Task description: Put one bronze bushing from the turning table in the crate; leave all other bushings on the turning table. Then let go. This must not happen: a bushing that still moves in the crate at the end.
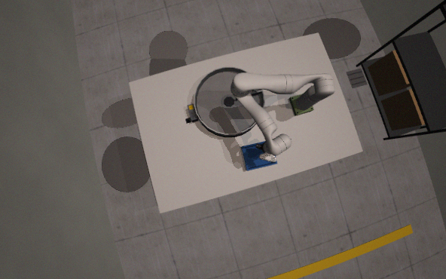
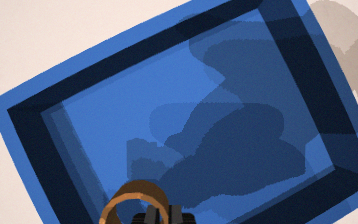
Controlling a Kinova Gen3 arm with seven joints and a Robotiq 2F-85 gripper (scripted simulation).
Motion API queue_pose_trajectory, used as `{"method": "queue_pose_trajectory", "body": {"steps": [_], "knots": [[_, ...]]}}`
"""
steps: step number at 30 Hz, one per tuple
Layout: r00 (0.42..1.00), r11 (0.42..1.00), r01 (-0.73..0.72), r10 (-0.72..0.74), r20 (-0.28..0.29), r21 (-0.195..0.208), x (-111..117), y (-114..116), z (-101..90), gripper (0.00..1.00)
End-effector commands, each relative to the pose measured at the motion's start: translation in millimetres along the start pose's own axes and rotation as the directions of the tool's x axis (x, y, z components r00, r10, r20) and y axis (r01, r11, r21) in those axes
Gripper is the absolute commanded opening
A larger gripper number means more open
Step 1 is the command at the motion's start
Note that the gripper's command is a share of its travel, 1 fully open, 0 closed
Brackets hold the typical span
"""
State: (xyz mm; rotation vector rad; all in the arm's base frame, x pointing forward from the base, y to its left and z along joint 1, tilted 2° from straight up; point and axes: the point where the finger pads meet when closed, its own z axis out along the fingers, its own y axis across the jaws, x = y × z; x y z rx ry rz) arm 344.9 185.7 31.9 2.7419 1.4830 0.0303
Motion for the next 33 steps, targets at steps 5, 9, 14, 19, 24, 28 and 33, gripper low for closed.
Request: {"method": "queue_pose_trajectory", "body": {"steps": [5,9,14,19,24,28,33], "knots": [[1.000,1.000,-0.003,0.003,-0.005,0.001,1.5,-1.8,1.6,0.00],[1.000,1.000,0.000,0.000,-0.002,0.000,0.4,-0.3,0.5,0.00],[1.000,1.000,-0.003,0.003,-0.005,0.001,0.4,-0.3,3.2,0.00],[1.000,1.000,-0.003,0.003,-0.005,0.001,0.4,-0.3,3.2,0.00],[1.000,1.000,-0.003,0.003,-0.005,0.001,0.4,-0.3,3.2,0.00],[1.000,1.000,-0.001,0.001,-0.004,0.001,0.3,-0.6,2.5,0.00],[1.000,1.000,-0.003,0.003,-0.005,0.001,0.3,-0.6,3.2,0.00]]}}
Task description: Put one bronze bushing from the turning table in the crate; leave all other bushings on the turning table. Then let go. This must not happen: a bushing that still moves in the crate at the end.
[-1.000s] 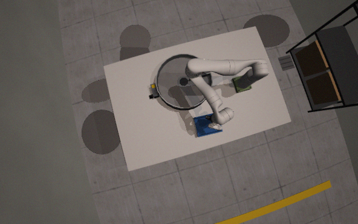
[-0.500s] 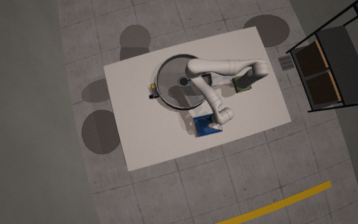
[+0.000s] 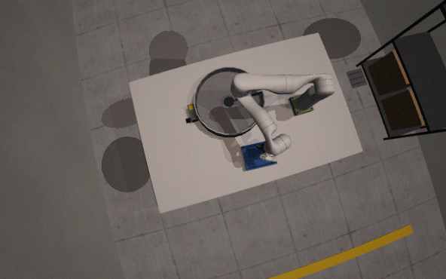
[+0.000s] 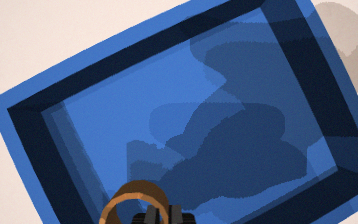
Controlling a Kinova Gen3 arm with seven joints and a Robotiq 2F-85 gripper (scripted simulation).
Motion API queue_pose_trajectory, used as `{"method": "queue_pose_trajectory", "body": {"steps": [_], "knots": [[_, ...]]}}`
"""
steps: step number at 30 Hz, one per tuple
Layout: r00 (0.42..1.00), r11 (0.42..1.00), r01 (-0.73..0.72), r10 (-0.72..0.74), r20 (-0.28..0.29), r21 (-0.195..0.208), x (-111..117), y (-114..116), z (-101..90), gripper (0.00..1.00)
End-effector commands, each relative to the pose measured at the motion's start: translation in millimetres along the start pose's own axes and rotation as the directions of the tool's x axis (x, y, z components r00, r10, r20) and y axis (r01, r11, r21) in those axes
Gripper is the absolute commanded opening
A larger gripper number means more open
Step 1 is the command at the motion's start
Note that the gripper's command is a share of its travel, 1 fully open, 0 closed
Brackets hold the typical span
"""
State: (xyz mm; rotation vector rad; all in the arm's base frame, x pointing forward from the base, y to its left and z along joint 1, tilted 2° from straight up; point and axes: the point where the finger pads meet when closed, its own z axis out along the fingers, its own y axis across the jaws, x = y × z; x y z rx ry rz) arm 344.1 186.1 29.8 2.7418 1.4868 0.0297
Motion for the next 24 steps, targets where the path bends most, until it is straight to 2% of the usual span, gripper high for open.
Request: {"method": "queue_pose_trajectory", "body": {"steps": [1,24], "knots": [[1.000,1.000,-0.006,0.006,-0.004,-0.001,0.5,0.4,1.1,0.00],[1.000,1.000,-0.006,0.006,-0.004,-0.001,0.3,0.2,1.1,0.00]]}}
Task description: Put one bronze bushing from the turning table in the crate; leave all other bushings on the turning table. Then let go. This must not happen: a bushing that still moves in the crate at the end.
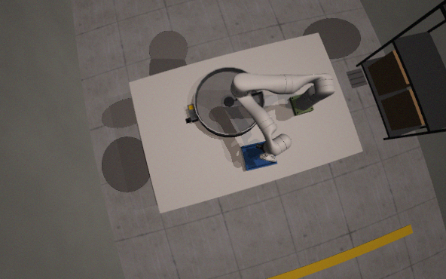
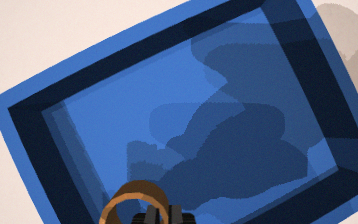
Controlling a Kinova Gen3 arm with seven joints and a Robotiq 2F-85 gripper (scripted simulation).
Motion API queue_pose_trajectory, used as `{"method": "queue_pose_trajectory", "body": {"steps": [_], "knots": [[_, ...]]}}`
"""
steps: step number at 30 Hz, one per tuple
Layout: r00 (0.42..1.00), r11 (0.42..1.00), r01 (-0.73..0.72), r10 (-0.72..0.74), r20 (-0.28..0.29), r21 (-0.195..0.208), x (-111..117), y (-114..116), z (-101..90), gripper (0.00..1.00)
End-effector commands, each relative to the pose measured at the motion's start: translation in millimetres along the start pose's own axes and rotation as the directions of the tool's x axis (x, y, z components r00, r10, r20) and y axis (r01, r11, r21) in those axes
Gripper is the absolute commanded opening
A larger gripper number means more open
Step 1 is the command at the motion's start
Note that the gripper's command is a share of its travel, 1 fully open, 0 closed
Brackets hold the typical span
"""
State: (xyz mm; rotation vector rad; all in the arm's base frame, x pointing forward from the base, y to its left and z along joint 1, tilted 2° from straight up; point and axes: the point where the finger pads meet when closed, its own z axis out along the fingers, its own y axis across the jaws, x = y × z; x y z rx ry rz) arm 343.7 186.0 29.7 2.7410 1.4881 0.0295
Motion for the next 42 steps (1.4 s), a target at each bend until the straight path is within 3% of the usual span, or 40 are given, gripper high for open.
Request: {"method": "queue_pose_trajectory", "body": {"steps": [1,36,37,42], "knots": [[1.000,1.000,-0.007,0.007,-0.005,-0.001,0.5,0.4,1.0,0.00],[1.000,1.000,-0.007,0.007,-0.005,-0.001,0.1,0.1,1.0,0.00],[1.000,1.000,0.002,-0.002,-0.001,-0.001,-0.1,-0.1,-0.5,0.19],[1.000,1.000,0.002,-0.002,-0.001,-0.001,-0.1,-0.1,-0.5,0.19]]}}
